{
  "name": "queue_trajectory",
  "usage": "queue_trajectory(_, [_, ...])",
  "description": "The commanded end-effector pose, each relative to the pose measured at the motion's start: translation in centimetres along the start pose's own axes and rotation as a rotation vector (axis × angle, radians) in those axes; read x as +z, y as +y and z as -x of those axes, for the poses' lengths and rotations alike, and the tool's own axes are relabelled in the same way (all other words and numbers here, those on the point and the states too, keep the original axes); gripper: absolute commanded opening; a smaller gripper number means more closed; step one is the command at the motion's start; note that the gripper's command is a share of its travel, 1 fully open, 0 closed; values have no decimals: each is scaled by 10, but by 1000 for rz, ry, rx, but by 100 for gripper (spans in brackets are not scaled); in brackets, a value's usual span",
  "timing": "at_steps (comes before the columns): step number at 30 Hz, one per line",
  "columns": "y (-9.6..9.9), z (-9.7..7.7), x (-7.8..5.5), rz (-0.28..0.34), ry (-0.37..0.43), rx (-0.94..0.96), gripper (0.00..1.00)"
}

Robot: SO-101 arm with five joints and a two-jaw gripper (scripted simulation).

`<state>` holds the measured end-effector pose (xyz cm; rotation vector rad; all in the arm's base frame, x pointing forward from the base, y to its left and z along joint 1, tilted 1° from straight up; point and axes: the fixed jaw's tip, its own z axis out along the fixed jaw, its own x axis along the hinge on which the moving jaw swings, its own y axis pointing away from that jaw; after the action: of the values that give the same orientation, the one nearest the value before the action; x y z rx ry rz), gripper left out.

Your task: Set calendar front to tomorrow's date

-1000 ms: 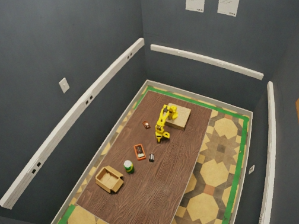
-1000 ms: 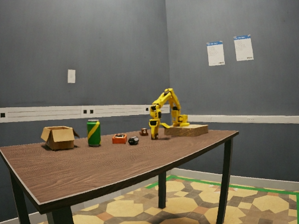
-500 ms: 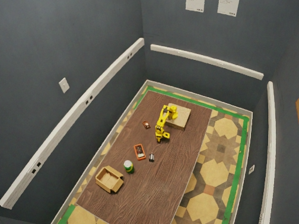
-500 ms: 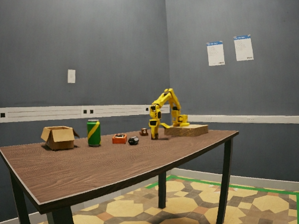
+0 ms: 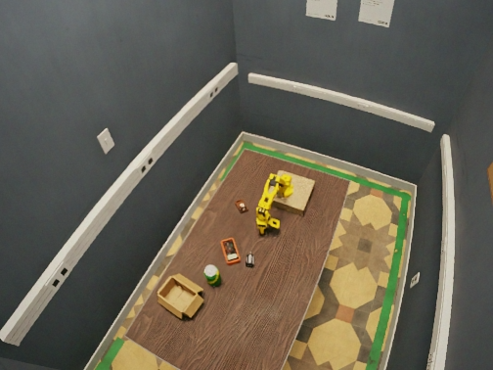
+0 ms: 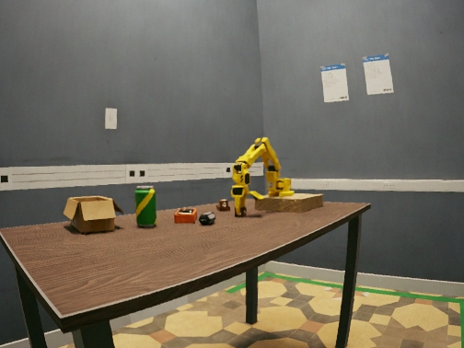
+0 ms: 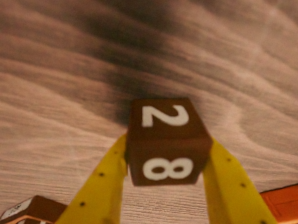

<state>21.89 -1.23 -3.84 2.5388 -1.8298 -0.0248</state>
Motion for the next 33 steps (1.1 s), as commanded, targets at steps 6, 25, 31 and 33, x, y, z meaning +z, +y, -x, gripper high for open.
queue_trajectory(6, [1,2,2,12,-6,-2,11])
queue_trajectory(25, [1,2,2,12,-6,-2,0])
queue_trajectory(31, [0,2,-2,12,-6,-2,0])
queue_trajectory(33, [0,1,-6,12,-6,-2,0])
